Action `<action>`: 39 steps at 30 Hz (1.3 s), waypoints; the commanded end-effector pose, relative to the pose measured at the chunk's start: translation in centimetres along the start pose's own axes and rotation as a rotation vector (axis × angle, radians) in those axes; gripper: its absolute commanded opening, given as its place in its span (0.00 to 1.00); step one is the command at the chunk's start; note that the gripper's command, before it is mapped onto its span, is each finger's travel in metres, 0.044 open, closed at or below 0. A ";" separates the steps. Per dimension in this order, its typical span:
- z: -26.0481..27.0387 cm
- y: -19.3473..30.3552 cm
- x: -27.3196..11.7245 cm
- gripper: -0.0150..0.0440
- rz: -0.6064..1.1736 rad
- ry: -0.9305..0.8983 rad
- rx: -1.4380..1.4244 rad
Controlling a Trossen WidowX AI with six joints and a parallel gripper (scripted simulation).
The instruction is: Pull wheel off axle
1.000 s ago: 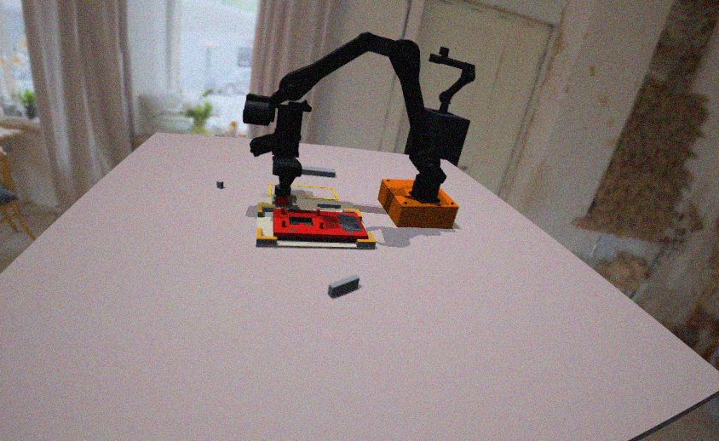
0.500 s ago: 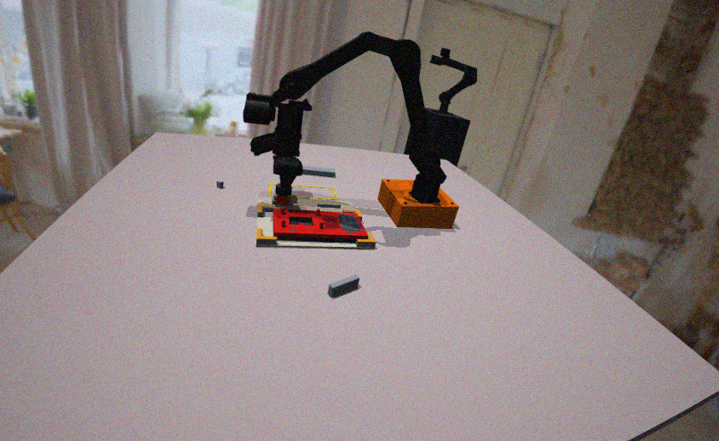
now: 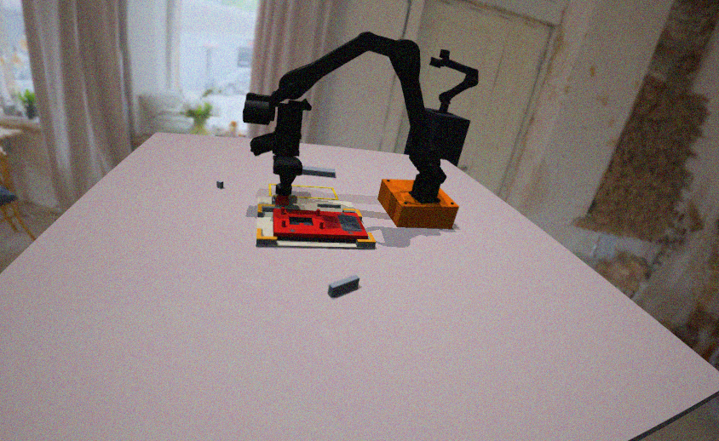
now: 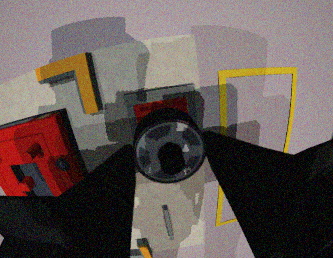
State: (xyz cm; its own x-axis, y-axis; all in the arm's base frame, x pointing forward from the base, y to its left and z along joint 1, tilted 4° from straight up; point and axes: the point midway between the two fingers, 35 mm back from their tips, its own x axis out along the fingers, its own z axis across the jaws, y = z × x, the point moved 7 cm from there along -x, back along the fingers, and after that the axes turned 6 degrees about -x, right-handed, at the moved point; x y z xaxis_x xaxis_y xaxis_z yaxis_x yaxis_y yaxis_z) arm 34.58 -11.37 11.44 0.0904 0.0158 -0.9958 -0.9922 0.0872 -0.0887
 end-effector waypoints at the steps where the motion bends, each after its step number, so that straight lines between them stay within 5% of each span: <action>1: 0.0 -0.1 -0.6 0.25 -0.007 0.002 -0.001; 39: 0.0 -0.1 -1.9 0.25 -0.008 0.004 -0.002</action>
State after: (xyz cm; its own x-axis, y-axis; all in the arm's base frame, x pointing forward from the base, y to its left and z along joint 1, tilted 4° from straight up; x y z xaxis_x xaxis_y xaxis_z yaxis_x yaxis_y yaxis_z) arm 34.43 -11.37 12.91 0.0936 0.0146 -0.9955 -0.9918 0.0882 -0.0920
